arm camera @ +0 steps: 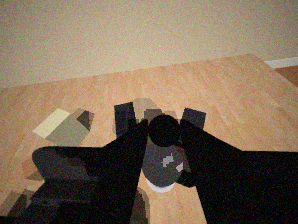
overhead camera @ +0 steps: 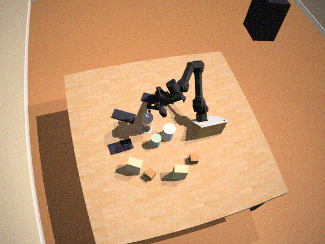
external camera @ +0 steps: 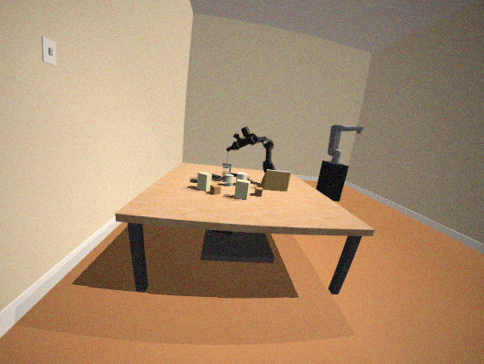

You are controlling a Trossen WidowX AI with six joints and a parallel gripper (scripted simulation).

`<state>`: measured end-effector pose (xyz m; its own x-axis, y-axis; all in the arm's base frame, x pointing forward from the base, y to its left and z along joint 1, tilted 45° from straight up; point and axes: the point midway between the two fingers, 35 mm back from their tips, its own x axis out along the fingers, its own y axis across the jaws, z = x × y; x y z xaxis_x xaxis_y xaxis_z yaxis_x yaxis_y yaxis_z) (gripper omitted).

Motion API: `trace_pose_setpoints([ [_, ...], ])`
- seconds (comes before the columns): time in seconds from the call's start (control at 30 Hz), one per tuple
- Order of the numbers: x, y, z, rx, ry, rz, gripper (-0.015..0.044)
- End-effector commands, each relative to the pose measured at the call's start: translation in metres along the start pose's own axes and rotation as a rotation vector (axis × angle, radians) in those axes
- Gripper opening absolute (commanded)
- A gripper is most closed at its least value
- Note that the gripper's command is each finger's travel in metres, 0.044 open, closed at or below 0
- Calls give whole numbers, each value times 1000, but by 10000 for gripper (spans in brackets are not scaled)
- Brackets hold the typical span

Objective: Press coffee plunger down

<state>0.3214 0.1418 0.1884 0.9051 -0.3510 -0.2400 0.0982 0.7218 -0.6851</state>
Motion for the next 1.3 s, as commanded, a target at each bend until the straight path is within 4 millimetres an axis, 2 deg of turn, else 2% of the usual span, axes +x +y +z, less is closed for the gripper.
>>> trace_pose_setpoints([
  [0.0,6,1,-8,-5,9,4,120],
  [1.27,43,5,-58,-4,9,6,120],
])
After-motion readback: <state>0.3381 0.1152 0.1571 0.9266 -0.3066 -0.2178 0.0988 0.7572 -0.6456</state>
